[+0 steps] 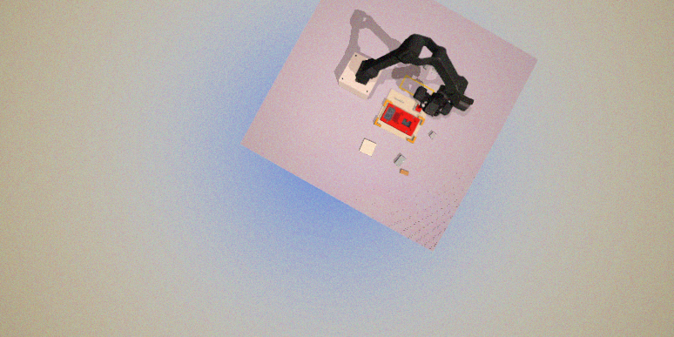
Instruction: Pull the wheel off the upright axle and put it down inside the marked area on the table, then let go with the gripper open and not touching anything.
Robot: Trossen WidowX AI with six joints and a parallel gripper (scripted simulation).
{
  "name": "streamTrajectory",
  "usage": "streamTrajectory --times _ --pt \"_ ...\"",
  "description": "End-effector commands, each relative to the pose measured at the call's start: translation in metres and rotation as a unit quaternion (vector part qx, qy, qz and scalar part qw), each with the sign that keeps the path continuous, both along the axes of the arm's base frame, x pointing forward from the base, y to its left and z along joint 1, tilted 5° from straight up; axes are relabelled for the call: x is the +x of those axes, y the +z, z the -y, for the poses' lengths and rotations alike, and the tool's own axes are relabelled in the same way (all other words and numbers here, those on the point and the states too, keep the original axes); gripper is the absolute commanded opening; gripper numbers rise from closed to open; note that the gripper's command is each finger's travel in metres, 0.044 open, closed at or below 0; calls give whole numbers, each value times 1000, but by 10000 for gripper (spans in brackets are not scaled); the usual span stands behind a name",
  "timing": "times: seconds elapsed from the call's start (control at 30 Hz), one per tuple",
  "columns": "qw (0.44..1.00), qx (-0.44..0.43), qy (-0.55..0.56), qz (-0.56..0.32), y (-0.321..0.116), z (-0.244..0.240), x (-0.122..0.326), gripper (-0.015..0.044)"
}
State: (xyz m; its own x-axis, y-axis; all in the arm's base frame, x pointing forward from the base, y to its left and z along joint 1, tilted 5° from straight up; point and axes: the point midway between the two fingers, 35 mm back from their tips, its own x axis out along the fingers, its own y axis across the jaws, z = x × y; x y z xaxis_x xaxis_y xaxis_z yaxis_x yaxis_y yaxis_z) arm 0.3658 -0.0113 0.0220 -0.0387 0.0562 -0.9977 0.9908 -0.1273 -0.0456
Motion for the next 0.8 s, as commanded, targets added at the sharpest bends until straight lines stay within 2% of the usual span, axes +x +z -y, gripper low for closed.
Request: streamTrajectory --times 0.0,0.13,0.77 --pt "1000 2 2 7 21 1 1 0" --pt "1000 0 0 5 14 -3 0 0" --pt "1000 6 2 5 31 -102 -44 0"
